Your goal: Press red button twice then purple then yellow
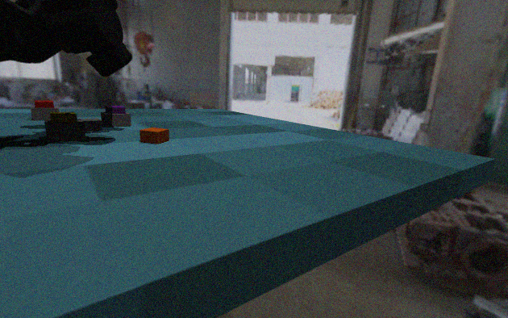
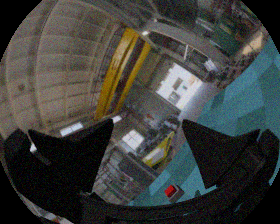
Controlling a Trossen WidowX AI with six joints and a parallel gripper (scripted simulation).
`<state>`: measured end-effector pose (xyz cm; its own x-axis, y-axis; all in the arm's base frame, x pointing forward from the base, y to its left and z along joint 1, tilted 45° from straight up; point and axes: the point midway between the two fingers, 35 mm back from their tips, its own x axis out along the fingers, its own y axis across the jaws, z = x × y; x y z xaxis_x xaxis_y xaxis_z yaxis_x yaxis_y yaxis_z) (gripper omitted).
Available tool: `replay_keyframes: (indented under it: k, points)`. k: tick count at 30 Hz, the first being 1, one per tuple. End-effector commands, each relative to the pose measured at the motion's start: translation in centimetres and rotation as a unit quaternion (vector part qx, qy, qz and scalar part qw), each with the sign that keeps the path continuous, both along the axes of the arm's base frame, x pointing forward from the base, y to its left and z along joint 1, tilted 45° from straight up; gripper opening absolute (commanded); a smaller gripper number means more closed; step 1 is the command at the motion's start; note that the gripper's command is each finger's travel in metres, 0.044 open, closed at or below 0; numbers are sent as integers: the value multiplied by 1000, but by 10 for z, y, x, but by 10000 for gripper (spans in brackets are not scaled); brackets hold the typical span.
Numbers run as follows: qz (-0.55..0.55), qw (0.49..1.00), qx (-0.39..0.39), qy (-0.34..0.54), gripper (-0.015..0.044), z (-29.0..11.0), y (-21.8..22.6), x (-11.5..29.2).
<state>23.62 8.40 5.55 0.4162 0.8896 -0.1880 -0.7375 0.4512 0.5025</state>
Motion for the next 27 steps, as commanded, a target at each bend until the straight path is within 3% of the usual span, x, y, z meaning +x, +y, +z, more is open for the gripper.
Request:
replay_keyframes:
  k: [1,7,11,15,21,27]
  points:
    - [0,1000,-1,8,400,-2,1,1]
    - [-8,962,-70,265,400,-58,38,16]
    - [-32,893,-168,416,400,-101,64,7]
    - [-78,805,-294,510,400,-138,82,-13]
    - [-181,668,-496,524,400,-173,92,-47]
    - [-302,571,-659,386,400,-179,96,-68]
